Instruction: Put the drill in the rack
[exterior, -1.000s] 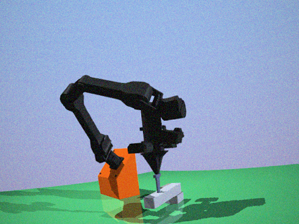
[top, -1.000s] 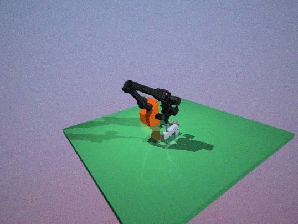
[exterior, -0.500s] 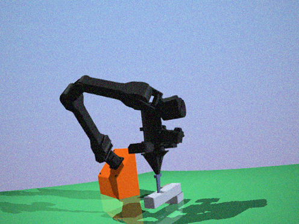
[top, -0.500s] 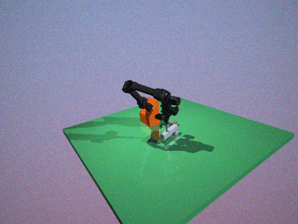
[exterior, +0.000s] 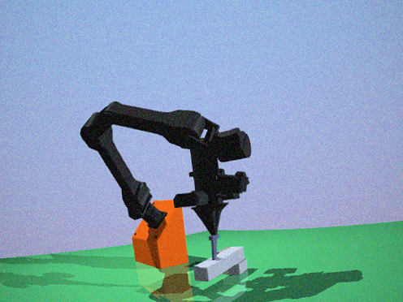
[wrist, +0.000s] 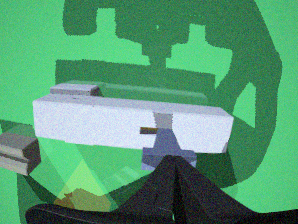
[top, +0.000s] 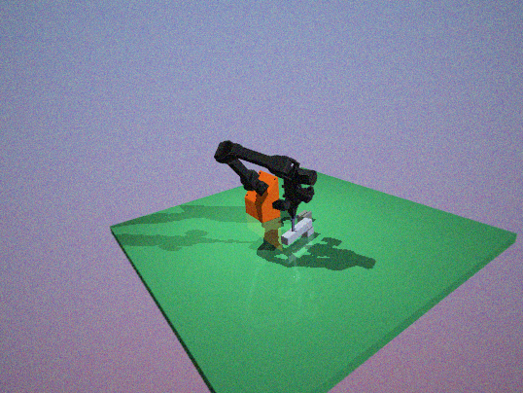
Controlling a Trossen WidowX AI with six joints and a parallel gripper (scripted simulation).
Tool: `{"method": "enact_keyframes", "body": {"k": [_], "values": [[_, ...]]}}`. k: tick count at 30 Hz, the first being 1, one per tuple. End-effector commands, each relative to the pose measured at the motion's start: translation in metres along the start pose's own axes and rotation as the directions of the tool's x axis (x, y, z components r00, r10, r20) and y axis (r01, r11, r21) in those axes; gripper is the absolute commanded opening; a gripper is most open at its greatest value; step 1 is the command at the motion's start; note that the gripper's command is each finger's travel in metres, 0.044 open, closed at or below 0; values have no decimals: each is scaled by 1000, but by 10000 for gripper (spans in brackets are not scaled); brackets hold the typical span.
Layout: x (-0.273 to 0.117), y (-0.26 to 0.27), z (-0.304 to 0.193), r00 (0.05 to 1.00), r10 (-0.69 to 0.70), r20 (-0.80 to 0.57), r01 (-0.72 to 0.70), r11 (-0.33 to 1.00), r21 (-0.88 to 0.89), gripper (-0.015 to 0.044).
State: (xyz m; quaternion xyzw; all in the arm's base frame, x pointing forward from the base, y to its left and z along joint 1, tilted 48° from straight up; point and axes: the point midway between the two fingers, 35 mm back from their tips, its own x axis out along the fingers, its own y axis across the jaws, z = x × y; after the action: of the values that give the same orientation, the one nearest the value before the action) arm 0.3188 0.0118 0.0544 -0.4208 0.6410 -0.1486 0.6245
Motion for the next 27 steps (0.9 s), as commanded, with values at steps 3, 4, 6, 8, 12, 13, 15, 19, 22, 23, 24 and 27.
{"method": "enact_keyframes", "body": {"k": [3,4,6,8,12,13,15,19,22,23,24,27], "values": [[11,-2,-7,1000,1,-28,-1,1000,-2,0],[11,-2,-7,1000,1,-29,-1,1000,-2,0],[11,-2,-7,1000,1,-29,-1,1000,-2,0],[12,-2,-8,1000,1,-29,-1,1000,-2,0],[13,-2,-8,1000,1,-29,-1,1000,-2,0],[13,-2,-8,1000,1,-29,-1,1000,-2,0],[14,-2,-8,1000,1,-29,-1,1000,-2,0],[15,-1,-9,1000,1,-29,-1,1000,-2,0],[16,-1,-9,1000,1,-29,-1,1000,-2,0],[16,-1,-9,1000,1,-29,-1,1000,-2,0],[17,-1,-9,1000,1,-29,-1,1000,-2,0],[18,-1,-9,1000,1,-29,-1,1000,-2,0]]}}
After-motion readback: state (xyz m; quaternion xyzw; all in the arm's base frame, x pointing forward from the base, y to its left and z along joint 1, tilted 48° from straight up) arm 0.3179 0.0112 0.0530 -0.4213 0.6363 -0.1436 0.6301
